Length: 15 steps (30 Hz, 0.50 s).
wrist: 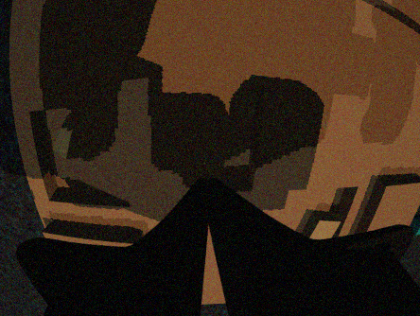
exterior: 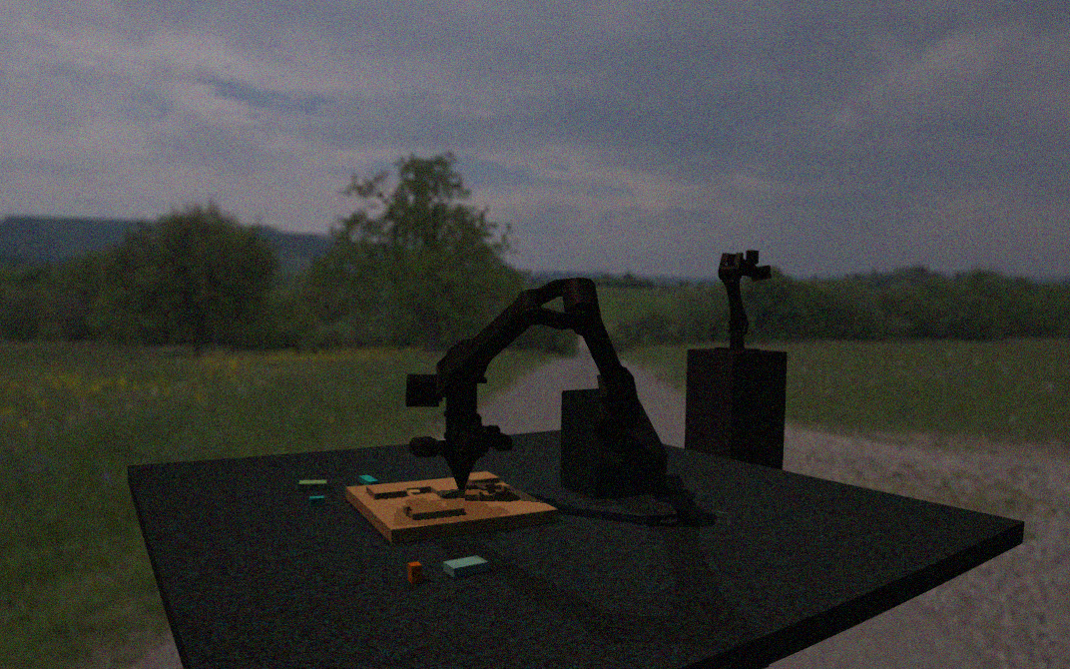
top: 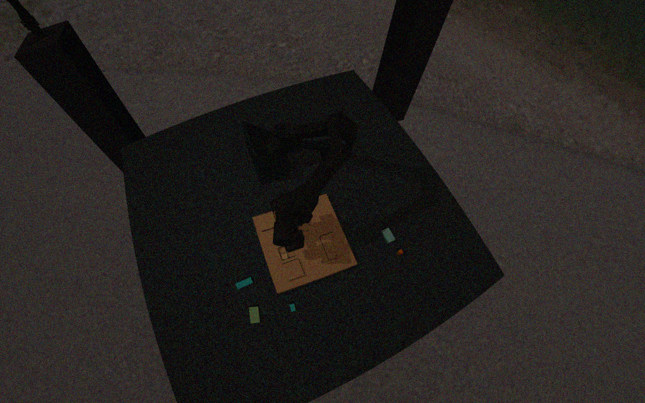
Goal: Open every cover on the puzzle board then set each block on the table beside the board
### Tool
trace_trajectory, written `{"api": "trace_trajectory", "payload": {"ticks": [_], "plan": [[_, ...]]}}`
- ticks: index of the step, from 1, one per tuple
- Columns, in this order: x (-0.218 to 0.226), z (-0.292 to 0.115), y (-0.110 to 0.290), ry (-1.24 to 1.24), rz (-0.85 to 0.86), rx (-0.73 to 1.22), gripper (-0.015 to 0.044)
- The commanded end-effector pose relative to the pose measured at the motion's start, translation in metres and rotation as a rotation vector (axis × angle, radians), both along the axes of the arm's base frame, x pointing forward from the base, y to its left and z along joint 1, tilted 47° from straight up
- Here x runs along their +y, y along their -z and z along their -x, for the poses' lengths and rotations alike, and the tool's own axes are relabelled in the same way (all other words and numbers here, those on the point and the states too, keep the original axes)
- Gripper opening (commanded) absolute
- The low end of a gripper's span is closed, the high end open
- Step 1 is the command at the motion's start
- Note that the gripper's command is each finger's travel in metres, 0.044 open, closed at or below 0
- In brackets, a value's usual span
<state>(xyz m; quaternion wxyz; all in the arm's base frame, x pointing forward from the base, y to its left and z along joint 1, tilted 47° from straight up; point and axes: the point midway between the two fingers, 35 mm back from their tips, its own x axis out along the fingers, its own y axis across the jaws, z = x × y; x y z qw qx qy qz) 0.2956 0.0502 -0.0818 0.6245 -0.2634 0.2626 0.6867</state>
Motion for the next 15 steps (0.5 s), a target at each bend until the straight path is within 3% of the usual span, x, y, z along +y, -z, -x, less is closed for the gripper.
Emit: {"api": "trace_trajectory", "payload": {"ticks": [1, 15], "plan": [[0.000, 0.005, 0.000, -0.002, 0.000, -0.002, 0.0000], [0.000, 0.019, -0.002, -0.002, 0.000, -0.001, 0.0000]]}}
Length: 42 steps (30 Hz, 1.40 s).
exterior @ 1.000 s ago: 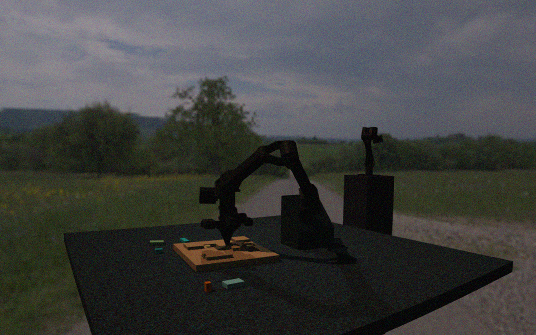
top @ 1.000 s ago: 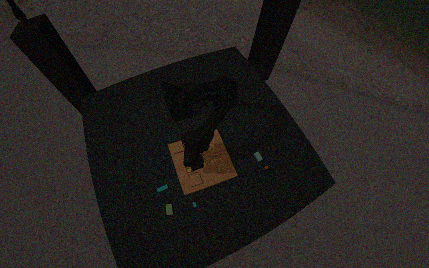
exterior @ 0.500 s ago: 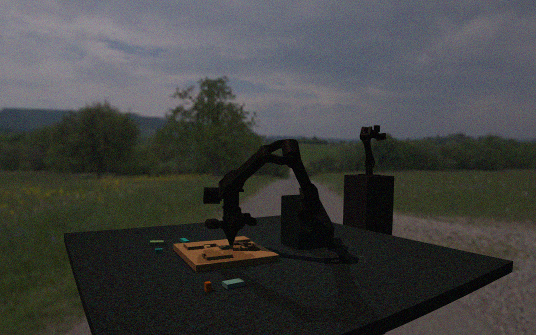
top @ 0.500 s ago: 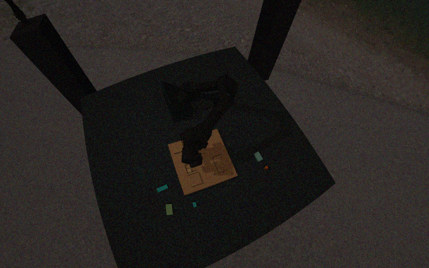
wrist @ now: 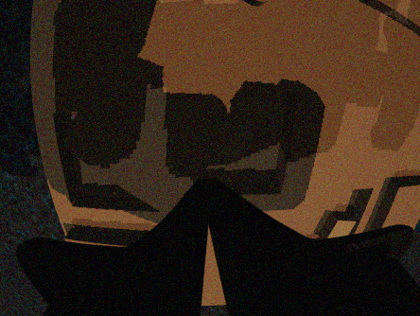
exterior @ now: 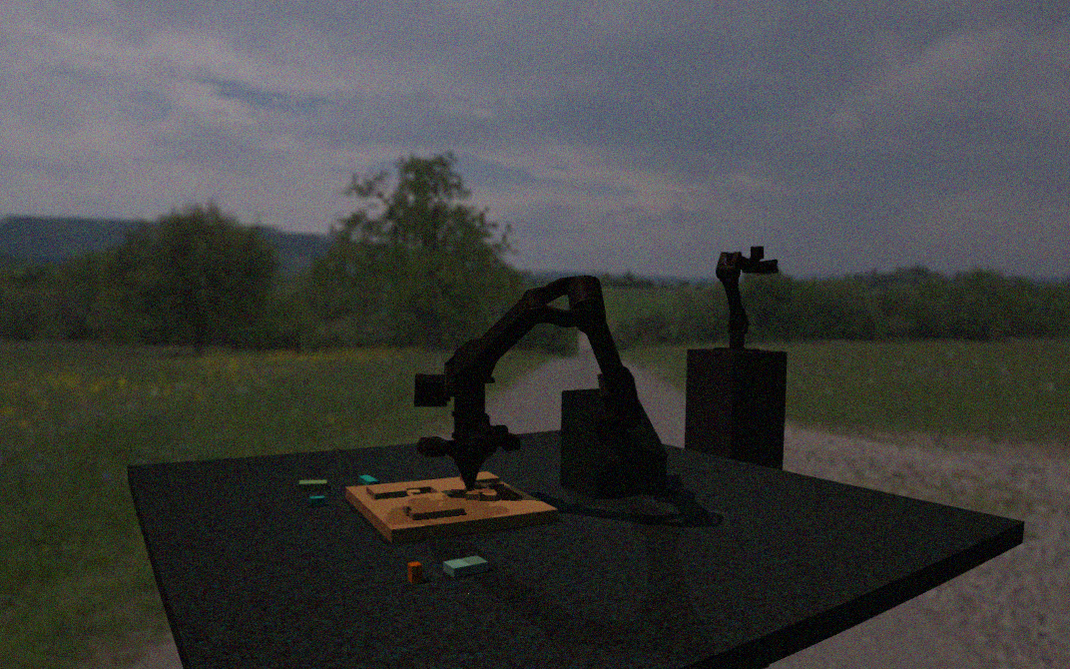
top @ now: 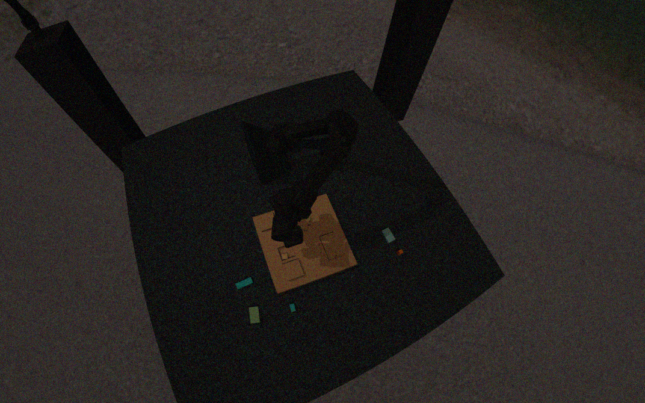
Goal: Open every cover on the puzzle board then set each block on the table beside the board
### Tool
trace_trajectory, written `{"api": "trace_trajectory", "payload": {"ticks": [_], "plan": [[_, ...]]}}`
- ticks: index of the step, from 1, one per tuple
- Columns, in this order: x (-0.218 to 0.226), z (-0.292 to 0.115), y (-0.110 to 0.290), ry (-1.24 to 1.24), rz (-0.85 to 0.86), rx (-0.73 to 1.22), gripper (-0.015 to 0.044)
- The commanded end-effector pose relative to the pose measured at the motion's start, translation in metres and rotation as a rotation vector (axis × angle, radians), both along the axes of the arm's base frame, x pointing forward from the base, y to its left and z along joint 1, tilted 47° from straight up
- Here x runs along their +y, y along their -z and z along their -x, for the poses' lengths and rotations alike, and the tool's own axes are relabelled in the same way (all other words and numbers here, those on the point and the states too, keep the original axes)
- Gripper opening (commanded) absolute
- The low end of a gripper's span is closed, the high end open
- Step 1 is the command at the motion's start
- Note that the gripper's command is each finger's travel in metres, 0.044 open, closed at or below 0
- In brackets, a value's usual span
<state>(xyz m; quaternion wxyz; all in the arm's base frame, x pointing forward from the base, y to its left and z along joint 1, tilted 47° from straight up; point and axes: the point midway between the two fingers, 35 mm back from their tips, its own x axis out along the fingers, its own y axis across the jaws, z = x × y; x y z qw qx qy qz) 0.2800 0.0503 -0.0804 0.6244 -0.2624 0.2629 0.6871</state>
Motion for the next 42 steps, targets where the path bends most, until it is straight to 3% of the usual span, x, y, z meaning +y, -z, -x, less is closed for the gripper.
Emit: {"api": "trace_trajectory", "payload": {"ticks": [1, 42], "plan": [[0.000, 0.005, -0.001, -0.002, 0.001, -0.003, 0.0000], [0.012, 0.046, -0.018, -0.002, 0.000, 0.000, 0.0000]]}}
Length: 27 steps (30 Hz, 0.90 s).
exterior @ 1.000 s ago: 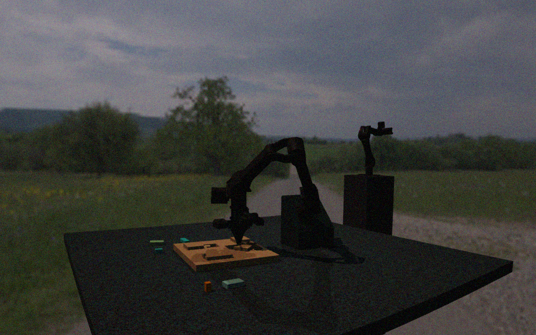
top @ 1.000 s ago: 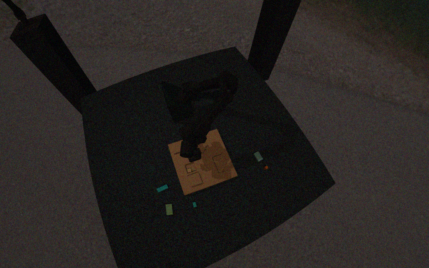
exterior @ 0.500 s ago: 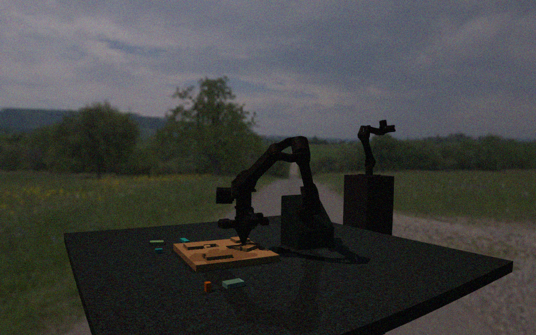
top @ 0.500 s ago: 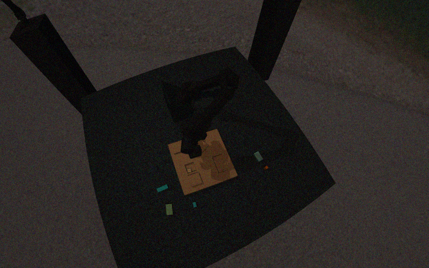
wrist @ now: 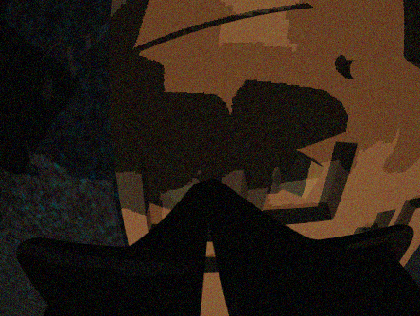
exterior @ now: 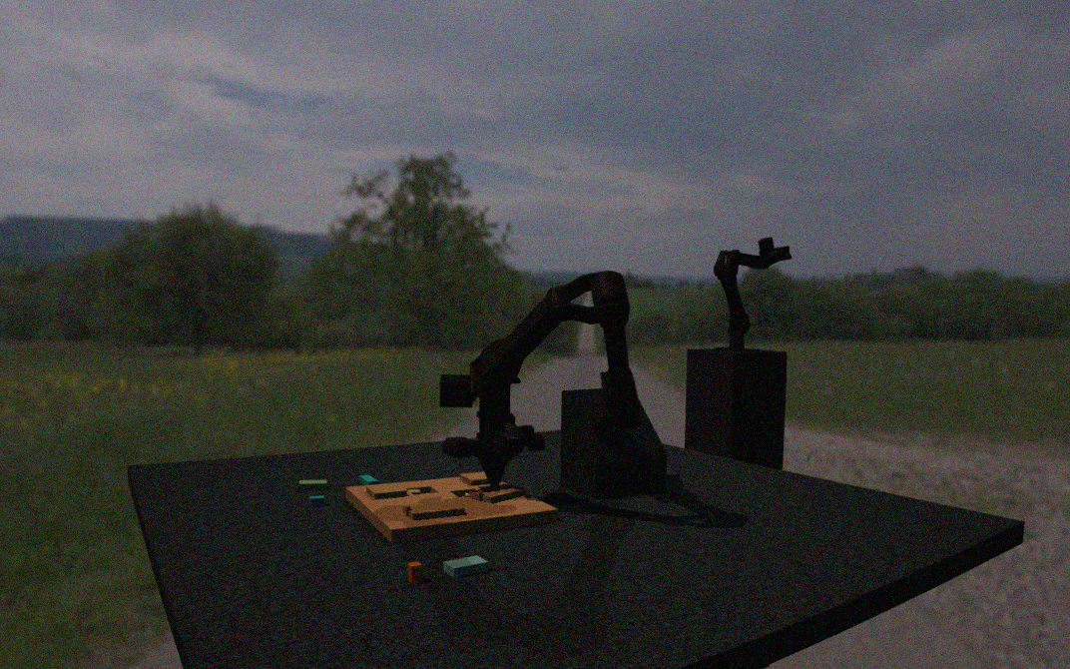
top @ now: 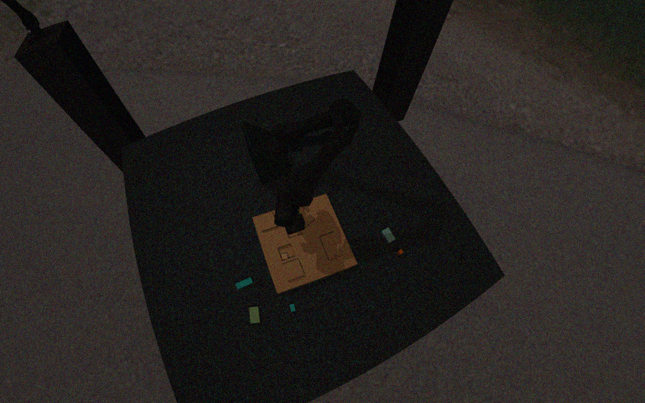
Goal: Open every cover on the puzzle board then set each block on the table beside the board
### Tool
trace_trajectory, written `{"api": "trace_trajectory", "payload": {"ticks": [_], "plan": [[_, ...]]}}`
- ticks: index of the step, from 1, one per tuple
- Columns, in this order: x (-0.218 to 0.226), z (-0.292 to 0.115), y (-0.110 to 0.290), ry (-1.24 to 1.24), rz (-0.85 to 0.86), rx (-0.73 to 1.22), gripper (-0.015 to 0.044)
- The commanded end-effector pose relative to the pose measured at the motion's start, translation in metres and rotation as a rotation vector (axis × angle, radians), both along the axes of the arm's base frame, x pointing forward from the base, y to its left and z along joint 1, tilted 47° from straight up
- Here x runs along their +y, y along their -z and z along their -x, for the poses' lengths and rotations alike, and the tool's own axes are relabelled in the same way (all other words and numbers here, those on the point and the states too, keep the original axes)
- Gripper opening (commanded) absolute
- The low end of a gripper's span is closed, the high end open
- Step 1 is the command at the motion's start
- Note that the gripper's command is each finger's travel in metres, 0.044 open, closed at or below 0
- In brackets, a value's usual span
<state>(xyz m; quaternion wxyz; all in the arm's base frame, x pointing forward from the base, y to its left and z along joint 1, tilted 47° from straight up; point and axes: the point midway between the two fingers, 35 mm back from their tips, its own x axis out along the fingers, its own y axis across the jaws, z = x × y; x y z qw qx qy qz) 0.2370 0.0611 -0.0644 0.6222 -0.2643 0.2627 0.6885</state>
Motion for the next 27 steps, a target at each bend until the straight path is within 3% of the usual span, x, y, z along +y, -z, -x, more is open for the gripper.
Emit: {"api": "trace_trajectory", "payload": {"ticks": [1, 27], "plan": [[0.002, 0.004, -0.003, 0.003, -0.002, 0.001, 0.0000], [0.011, 0.018, -0.020, 0.004, -0.002, 0.002, 0.0000]]}}
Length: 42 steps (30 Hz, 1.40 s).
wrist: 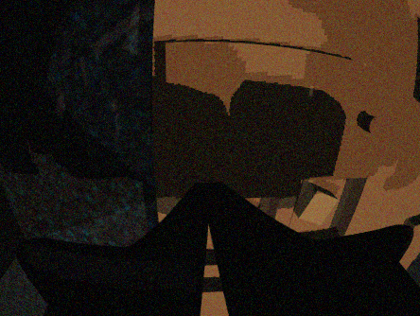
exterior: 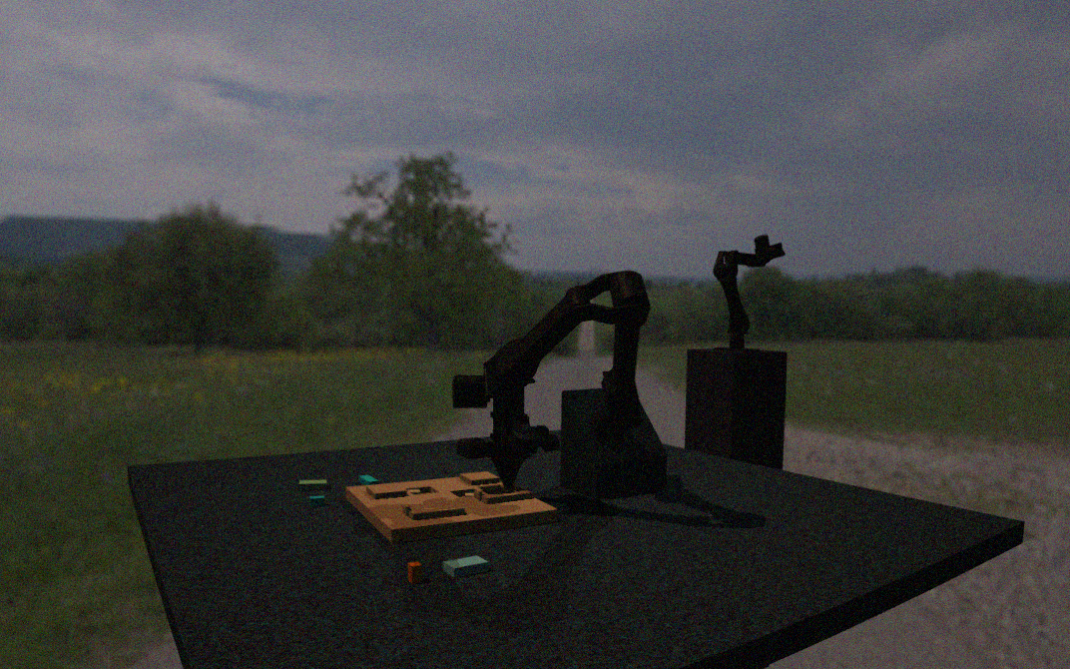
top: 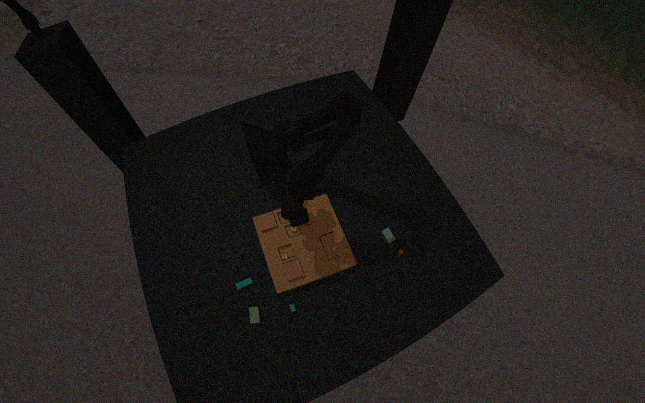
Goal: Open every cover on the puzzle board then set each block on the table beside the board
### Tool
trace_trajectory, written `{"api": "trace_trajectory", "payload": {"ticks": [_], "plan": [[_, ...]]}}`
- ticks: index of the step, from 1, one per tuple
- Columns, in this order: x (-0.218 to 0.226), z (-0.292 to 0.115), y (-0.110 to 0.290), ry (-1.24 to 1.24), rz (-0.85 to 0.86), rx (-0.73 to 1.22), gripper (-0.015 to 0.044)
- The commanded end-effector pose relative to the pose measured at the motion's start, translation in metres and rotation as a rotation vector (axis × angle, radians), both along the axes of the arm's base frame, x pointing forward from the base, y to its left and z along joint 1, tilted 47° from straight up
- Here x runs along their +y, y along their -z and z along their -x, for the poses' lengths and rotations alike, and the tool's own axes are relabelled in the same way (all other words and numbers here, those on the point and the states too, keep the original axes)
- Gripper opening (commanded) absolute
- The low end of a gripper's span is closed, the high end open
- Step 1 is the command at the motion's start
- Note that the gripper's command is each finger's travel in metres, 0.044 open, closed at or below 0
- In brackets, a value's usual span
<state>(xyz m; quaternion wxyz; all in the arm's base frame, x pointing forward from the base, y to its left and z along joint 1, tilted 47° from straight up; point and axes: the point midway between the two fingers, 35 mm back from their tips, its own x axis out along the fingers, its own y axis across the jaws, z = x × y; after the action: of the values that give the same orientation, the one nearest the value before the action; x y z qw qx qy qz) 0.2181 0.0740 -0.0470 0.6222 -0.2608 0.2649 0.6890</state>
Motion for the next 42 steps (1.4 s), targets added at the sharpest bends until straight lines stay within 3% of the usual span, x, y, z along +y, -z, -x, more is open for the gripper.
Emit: {"api": "trace_trajectory", "payload": {"ticks": [1, 35, 42], "plan": [[-0.003, -0.001, -0.003, 0.001, 0.000, -0.006, 0.0000], [-0.033, -0.004, -0.034, 0.002, 0.003, -0.006, 0.0000], [-0.025, -0.032, -0.040, 0.144, 0.041, 0.140, 0.0000]]}}
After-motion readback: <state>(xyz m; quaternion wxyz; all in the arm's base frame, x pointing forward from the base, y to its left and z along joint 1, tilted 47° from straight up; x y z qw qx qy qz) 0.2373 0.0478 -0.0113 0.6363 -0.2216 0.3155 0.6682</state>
